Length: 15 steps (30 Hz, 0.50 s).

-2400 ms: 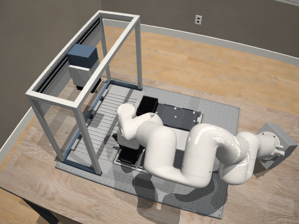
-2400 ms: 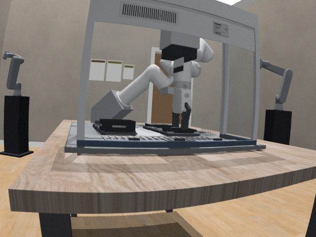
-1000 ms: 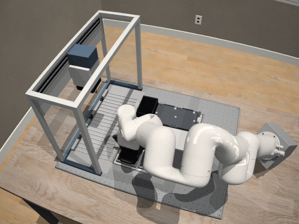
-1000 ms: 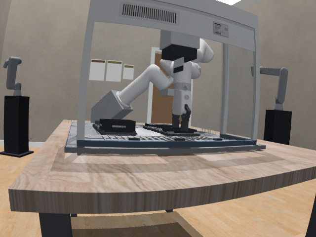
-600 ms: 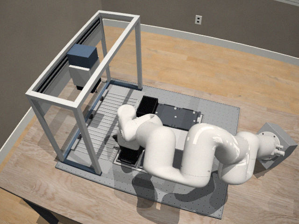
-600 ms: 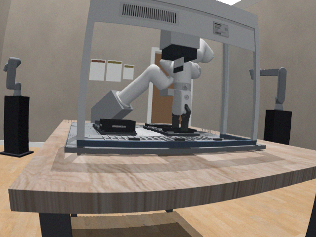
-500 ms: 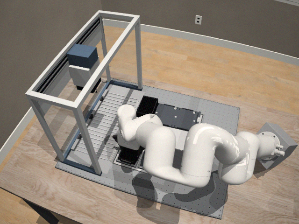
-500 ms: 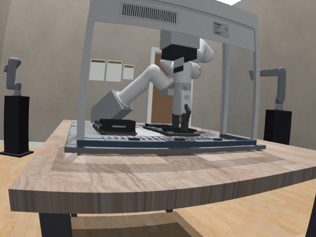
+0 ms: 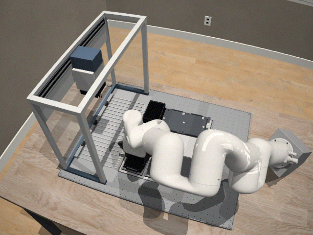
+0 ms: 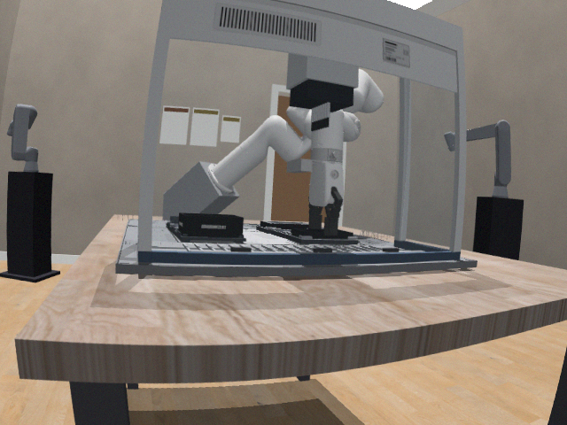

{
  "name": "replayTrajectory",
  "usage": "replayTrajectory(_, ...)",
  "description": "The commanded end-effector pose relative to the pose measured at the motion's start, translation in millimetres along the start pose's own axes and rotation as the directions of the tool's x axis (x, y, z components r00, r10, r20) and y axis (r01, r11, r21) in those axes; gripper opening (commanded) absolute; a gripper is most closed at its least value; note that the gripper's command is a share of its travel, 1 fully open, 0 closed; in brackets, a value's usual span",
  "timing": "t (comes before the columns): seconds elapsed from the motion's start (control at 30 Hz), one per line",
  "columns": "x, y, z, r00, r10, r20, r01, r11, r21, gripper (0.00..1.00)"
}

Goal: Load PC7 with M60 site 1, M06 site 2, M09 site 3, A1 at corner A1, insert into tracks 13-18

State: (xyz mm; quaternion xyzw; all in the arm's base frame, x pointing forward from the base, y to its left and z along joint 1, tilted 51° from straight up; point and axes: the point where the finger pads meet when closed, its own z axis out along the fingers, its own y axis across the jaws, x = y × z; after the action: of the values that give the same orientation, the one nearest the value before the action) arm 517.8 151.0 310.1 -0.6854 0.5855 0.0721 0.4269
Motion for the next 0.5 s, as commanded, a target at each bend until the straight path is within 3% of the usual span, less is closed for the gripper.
replayTrajectory(0.0,-0.3,-1.3,-1.2,1.0,-0.001,0.0,0.001,1.0,0.003,0.0)
replayTrajectory(0.47,-0.3,-1.3,-6.6,1.0,-0.001,0.0,0.001,1.0,0.003,0.0)
